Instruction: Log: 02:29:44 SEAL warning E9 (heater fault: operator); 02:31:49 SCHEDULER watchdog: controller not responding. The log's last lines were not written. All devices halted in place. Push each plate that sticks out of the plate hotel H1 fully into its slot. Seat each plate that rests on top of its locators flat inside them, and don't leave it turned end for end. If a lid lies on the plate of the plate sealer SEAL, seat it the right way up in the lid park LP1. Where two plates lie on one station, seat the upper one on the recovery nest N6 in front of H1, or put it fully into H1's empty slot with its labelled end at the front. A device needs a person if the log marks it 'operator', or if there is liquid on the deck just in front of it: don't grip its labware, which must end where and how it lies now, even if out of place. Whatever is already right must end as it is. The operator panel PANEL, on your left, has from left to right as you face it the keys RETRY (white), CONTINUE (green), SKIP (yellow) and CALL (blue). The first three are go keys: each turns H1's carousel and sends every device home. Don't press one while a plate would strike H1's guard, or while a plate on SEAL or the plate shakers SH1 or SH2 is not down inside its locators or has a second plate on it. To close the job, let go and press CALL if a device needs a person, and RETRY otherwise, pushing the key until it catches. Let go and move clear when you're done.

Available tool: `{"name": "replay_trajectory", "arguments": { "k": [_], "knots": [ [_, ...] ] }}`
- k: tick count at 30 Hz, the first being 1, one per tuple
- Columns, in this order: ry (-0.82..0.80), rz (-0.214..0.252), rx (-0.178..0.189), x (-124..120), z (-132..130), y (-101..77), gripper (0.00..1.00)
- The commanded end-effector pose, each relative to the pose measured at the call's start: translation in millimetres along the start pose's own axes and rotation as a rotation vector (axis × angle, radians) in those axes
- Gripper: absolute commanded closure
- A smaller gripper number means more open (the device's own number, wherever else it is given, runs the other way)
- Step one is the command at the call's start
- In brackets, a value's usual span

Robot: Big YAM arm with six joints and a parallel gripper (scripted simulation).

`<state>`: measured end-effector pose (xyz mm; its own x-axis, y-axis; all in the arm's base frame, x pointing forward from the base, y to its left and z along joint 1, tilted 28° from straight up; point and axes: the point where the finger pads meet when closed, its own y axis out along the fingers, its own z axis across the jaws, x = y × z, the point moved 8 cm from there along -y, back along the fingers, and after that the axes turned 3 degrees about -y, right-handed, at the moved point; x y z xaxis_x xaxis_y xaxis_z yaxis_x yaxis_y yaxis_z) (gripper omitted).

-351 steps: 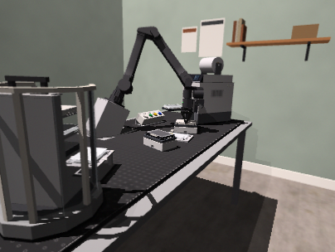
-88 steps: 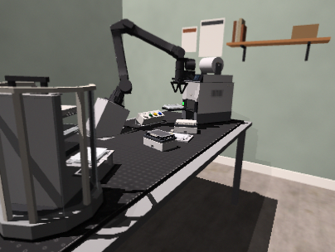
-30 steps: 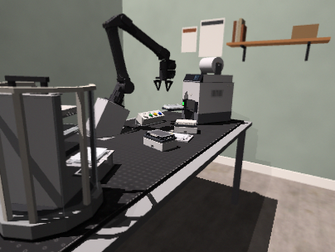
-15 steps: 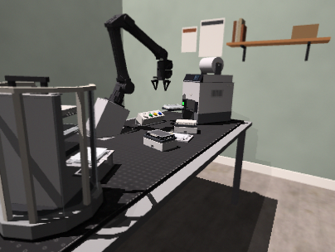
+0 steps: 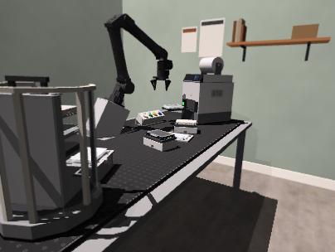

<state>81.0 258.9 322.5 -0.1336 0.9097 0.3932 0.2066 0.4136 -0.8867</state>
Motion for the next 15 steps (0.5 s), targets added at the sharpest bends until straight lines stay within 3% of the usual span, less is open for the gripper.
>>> {"name": "replay_trajectory", "arguments": {
  "k": [1,15],
  "knots": [
    [-0.126,-0.020,-0.009,-2.7,-1.6,-8.8,0.00],
    [-0.406,-0.019,-0.011,-2.7,-1.6,-8.7,0.00]
  ]
}}
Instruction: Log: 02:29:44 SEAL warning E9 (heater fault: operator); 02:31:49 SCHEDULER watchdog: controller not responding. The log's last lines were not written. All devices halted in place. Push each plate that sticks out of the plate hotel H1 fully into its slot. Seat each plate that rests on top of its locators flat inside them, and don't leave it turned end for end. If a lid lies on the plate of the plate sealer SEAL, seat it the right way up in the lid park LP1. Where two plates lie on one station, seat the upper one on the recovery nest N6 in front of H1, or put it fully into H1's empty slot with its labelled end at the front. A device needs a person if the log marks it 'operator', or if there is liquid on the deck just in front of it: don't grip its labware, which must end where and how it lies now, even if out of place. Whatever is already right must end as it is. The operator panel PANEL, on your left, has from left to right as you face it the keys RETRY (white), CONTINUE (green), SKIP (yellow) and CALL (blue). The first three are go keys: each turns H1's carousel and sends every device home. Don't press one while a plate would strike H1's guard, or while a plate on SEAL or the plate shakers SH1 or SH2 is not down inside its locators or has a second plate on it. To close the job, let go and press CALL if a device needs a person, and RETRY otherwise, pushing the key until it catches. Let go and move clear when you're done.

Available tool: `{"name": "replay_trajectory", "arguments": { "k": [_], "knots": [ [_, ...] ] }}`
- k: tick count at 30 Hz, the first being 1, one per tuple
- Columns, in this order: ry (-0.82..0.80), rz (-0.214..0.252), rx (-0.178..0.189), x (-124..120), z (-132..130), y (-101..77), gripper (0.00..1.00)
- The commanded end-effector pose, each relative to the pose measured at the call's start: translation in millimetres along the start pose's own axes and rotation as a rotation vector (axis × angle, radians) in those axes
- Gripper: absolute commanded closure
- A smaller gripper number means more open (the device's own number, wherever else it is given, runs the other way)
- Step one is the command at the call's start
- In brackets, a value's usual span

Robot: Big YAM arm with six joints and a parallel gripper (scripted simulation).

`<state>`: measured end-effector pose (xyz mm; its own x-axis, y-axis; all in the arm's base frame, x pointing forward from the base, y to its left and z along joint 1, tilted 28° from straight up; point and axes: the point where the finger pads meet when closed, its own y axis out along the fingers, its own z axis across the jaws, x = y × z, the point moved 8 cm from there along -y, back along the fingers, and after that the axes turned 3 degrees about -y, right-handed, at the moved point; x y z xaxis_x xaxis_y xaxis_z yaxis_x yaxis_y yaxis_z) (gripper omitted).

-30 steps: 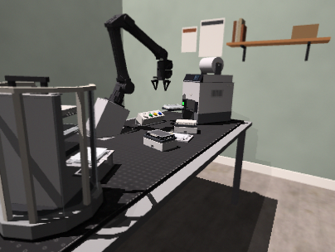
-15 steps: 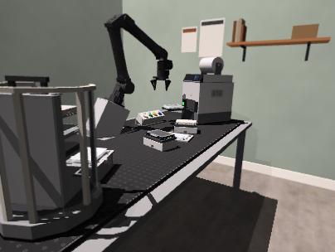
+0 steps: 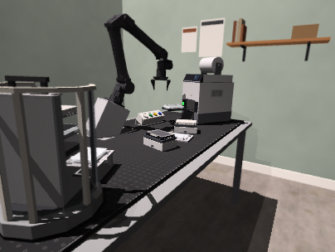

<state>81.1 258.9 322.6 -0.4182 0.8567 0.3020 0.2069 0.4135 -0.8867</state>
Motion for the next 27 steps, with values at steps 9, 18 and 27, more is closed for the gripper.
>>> {"name": "replay_trajectory", "arguments": {
  "k": [9,18,27],
  "knots": [
    [-0.288,-0.015,-0.015,-3.0,-0.7,-8.7,0.00],
    [-0.475,-0.014,-0.017,-3.1,-0.6,-8.7,0.00],
    [-0.638,-0.013,-0.018,-3.1,-0.6,-8.6,0.00]
  ]
}}
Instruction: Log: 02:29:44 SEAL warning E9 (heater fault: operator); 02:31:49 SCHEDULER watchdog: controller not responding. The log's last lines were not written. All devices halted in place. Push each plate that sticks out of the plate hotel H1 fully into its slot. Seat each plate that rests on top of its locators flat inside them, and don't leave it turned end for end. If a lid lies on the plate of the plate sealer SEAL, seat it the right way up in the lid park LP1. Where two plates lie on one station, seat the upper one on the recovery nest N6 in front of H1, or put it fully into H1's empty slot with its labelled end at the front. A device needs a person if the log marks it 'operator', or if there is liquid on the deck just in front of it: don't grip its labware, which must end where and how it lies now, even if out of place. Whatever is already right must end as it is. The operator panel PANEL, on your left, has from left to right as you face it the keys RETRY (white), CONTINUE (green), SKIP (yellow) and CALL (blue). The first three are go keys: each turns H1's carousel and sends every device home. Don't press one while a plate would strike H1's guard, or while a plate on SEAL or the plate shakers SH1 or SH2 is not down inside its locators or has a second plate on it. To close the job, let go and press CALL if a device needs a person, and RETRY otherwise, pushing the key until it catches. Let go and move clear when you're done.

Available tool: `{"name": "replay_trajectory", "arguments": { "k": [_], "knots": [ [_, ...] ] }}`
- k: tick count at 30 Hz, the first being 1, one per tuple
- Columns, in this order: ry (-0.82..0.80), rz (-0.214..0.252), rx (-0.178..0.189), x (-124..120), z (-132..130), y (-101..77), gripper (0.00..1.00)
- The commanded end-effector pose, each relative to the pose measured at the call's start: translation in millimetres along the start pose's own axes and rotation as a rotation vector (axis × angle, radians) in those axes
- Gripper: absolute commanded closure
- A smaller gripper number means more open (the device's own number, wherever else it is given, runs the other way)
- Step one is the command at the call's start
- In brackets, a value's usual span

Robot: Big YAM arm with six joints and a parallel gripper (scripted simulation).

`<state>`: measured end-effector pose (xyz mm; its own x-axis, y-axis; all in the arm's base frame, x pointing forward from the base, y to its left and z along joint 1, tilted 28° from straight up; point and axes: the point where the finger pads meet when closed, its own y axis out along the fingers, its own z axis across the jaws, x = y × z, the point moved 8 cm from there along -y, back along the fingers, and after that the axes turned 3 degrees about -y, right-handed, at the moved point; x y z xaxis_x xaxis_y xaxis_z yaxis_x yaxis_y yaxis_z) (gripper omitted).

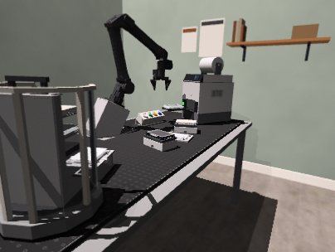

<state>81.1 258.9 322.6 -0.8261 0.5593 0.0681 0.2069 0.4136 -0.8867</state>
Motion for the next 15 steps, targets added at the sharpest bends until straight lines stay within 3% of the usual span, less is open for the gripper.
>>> {"name": "replay_trajectory", "arguments": {
  "k": [1,15],
  "knots": [
    [-0.099,-0.007,-0.020,-2.5,1.3,-8.7,0.00],
    [-0.425,-0.003,-0.021,-2.9,1.2,-8.5,0.00]
  ]
}}
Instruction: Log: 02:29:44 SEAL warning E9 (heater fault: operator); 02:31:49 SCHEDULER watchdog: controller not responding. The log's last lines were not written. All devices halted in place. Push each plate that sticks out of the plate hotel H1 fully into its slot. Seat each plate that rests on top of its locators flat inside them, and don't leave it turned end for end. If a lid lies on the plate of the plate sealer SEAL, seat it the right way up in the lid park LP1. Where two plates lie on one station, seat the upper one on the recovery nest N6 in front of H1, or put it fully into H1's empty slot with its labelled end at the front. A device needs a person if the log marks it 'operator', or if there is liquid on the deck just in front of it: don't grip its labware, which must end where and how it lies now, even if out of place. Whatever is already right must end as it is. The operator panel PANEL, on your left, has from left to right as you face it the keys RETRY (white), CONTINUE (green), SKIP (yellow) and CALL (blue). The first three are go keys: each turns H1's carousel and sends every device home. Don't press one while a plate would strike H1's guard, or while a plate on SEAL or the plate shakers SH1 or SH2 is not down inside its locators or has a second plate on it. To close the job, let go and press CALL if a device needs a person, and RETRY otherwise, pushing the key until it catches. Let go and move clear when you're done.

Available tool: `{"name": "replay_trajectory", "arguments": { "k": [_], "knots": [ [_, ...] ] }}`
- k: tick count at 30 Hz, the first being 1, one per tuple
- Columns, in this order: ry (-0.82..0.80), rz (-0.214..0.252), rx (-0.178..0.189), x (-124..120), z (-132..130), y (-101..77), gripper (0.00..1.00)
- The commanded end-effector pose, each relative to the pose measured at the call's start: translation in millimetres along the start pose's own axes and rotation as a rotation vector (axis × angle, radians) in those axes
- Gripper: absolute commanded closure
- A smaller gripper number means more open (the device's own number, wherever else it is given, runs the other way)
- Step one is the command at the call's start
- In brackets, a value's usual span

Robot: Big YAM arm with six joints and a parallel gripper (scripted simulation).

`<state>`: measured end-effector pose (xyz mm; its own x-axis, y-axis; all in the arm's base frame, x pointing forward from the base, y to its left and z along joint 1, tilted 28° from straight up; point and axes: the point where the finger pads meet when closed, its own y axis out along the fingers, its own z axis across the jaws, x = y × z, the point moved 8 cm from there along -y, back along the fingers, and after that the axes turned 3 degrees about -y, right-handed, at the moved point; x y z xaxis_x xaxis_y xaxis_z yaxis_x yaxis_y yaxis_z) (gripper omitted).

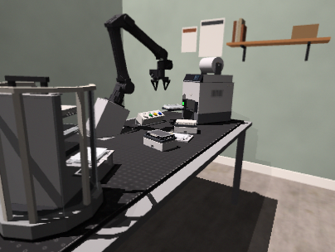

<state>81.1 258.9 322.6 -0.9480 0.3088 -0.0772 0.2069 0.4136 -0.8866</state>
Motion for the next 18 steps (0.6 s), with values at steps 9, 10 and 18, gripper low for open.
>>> {"name": "replay_trajectory", "arguments": {
  "k": [9,10,18],
  "knots": [
    [-0.108,0.000,-0.036,-1.2,-7.5,-12.4,0.00],
    [-0.108,0.000,-0.036,-1.2,-7.5,-12.4,0.00],
    [-0.112,0.001,-0.003,-3.1,-0.9,17.5,0.06]
  ]
}}
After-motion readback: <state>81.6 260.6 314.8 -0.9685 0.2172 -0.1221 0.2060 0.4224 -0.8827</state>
